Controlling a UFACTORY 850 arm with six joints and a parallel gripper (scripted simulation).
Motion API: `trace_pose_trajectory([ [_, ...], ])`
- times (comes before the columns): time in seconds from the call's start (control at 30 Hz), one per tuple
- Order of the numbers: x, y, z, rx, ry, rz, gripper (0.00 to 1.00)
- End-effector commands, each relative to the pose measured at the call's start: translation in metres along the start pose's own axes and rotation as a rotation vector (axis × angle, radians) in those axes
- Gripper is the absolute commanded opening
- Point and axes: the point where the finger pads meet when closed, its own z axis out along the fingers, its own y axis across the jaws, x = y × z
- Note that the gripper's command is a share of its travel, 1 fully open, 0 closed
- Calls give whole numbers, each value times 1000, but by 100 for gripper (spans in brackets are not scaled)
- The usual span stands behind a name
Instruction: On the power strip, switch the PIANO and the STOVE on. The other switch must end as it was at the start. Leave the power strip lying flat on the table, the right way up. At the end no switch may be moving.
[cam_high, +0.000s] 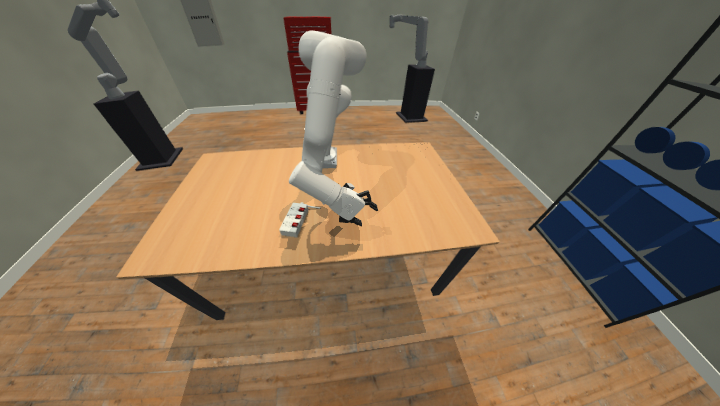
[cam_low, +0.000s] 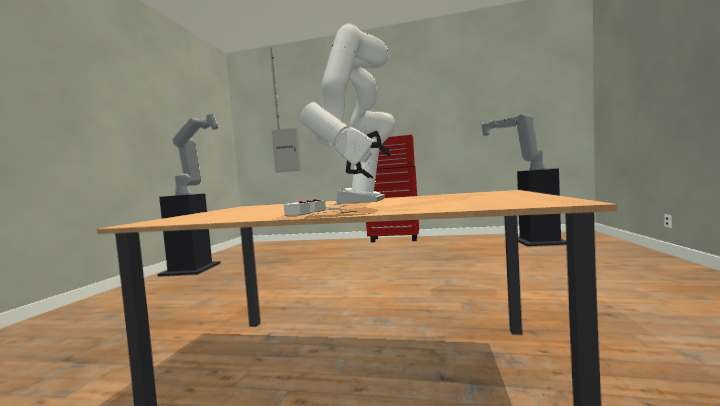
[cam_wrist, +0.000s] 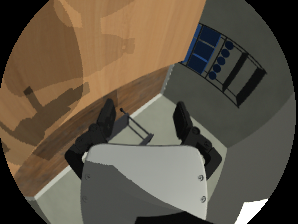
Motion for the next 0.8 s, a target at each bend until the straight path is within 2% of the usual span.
trace_pose_trajectory([
  [0.0,-1,1,-1,0,-1,-2,100],
  [0.53,-1,1,-1,0,-1,-2,100],
  [0.57,-1,1,-1,0,-1,-2,0],
  [0.77,-1,1,-1,0,-1,-2,0],
])
